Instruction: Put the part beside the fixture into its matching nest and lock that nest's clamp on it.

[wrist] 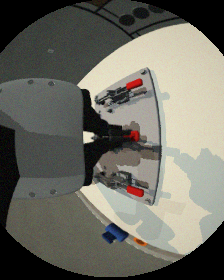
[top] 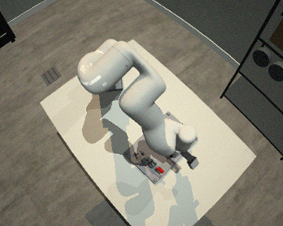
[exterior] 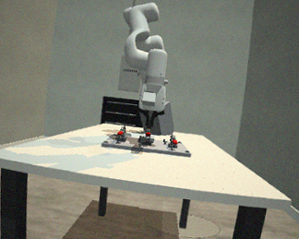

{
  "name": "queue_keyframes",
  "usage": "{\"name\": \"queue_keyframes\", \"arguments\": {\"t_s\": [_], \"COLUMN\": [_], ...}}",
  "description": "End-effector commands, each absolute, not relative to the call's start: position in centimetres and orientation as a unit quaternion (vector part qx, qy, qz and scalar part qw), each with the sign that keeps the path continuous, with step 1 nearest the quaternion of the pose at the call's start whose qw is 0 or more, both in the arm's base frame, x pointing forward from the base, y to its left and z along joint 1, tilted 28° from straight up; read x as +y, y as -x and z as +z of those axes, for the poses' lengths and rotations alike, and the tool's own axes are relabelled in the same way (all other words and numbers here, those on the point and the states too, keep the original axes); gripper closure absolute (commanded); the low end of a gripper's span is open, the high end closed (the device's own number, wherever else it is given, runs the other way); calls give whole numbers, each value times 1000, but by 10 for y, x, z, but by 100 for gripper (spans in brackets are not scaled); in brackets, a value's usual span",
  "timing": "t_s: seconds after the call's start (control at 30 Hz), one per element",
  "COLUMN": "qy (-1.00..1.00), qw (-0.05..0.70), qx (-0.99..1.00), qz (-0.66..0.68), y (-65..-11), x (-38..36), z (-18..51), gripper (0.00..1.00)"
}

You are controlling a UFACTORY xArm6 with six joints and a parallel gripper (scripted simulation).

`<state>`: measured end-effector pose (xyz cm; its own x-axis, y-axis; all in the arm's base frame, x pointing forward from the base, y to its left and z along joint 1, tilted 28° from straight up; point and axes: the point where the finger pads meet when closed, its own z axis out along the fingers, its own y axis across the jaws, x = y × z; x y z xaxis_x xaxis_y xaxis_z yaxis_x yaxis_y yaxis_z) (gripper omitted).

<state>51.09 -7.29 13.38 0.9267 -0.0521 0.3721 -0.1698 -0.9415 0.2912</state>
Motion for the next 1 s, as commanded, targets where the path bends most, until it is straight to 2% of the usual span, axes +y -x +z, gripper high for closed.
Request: {"name": "queue_keyframes", "arguments": {"t_s": [0.0,0.97], "qy": [-968,-968], "qw": [161,161], "qx": [-57,-57], "qz": [184,184], "y": [-512,-518], "x": [-73,-77], "z": [135,125], "gripper": [100,100]}}
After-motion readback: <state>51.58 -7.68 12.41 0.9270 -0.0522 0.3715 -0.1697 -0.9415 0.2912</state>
